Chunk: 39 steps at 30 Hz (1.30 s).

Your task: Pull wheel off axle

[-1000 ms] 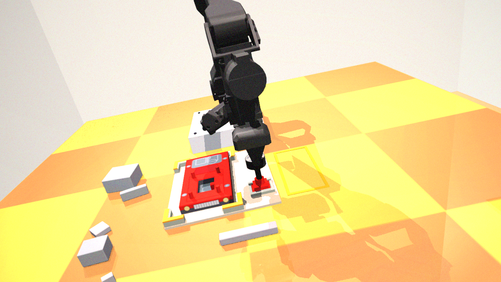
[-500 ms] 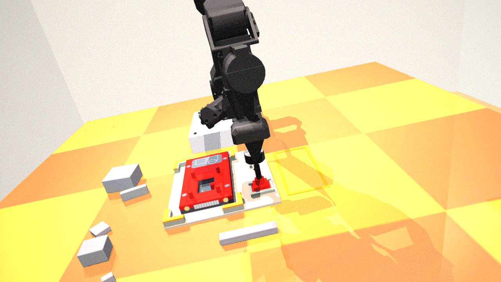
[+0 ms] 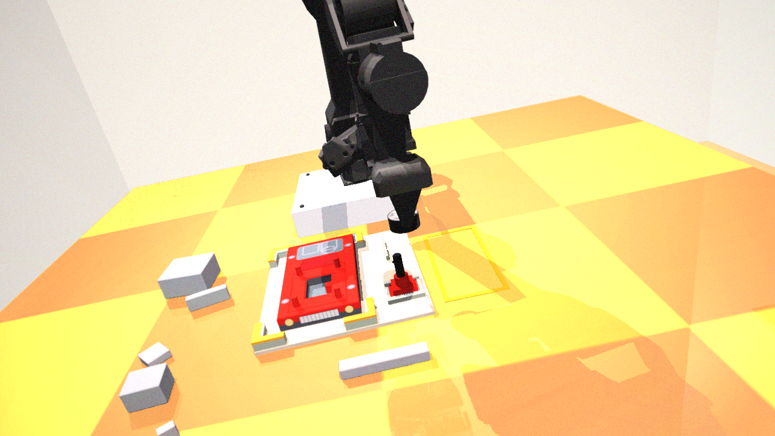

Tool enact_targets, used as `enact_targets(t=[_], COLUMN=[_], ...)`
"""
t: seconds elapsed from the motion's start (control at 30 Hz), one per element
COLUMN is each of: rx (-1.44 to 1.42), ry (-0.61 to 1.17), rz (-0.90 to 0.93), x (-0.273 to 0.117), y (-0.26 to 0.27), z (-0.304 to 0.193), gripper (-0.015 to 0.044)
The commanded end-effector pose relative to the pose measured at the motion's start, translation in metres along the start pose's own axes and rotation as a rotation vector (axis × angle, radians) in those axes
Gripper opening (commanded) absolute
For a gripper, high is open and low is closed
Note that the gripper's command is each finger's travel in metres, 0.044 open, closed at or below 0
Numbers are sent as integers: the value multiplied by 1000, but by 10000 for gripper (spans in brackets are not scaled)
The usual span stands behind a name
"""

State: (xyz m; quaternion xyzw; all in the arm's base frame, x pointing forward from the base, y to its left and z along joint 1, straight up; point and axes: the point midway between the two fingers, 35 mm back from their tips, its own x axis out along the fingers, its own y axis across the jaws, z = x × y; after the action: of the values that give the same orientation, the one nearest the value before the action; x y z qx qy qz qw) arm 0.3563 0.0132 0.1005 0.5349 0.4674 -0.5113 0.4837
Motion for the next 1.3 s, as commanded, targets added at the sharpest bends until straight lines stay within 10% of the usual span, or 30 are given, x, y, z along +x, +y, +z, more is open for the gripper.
enact_targets(t=[0.0,0.63,1.27], rx=[-12,39,39], ry=[7,2,2], rz=[-10,-7,-7], x=[0,-1,84], y=[-9,-46,-45], z=[-16,-75,-76], gripper=[0,0,0])
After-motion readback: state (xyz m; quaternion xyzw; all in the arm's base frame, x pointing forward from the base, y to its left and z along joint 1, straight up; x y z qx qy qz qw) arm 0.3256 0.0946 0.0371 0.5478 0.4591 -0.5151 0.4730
